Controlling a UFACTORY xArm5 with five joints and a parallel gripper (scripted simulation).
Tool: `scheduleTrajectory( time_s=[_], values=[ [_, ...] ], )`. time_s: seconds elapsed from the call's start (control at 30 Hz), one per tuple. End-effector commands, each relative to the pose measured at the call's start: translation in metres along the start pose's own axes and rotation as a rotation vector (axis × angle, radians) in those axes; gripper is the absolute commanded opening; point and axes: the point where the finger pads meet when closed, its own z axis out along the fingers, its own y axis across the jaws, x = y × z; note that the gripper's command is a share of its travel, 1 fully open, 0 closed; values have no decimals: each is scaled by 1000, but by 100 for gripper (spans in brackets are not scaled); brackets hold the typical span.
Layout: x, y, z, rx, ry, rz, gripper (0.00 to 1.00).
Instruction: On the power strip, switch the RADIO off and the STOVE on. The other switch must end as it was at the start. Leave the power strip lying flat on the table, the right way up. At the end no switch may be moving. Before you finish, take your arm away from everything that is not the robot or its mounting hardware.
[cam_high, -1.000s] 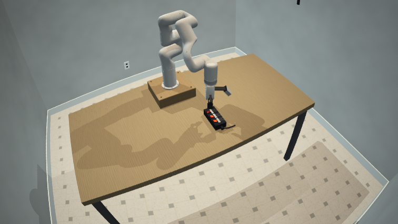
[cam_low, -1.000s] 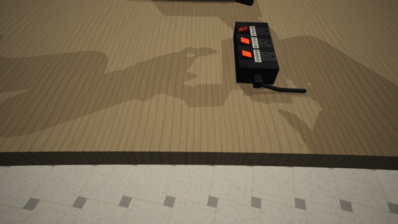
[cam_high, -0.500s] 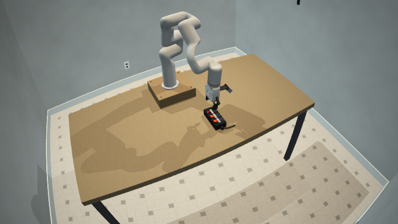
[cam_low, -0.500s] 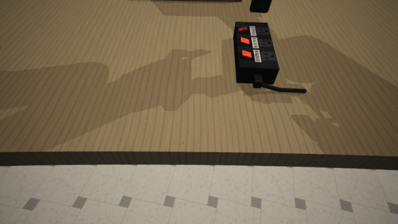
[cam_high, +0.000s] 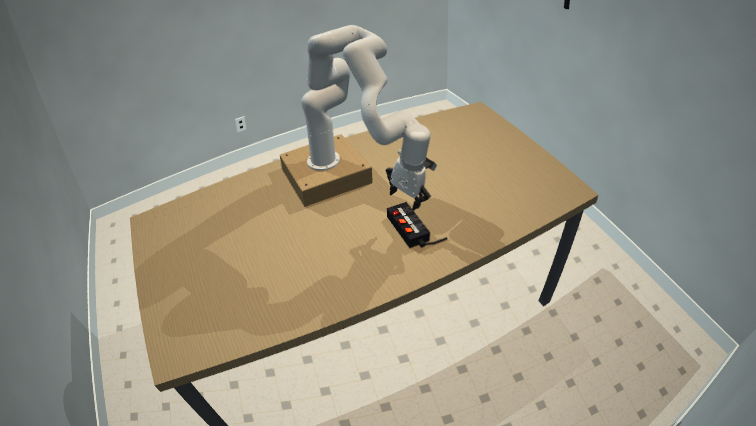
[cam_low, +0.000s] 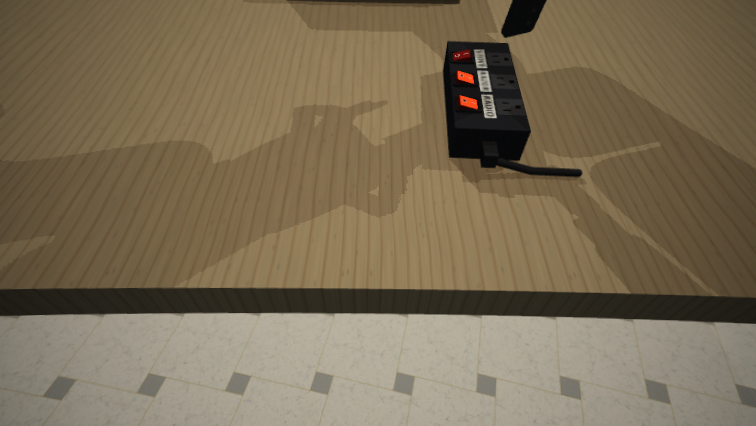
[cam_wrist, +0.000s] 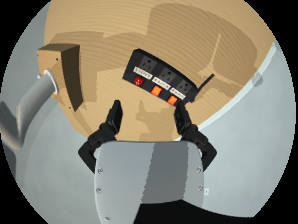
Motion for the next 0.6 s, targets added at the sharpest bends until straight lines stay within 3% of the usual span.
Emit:
scheduleTrajectory(
  time_s=[0.0, 0.2, 0.4, 0.47, 0.57],
  values=[
    [0, 5, -1, 31, 5, -170, 100],
    [1, 11, 1, 68, 20, -418, 100],
    [1, 13, 1, 80, 27, -499, 100],
    [2, 16, 3, 102, 43, -654, 100],
    [2, 16, 3, 102, 43, -654, 100]
  ],
)
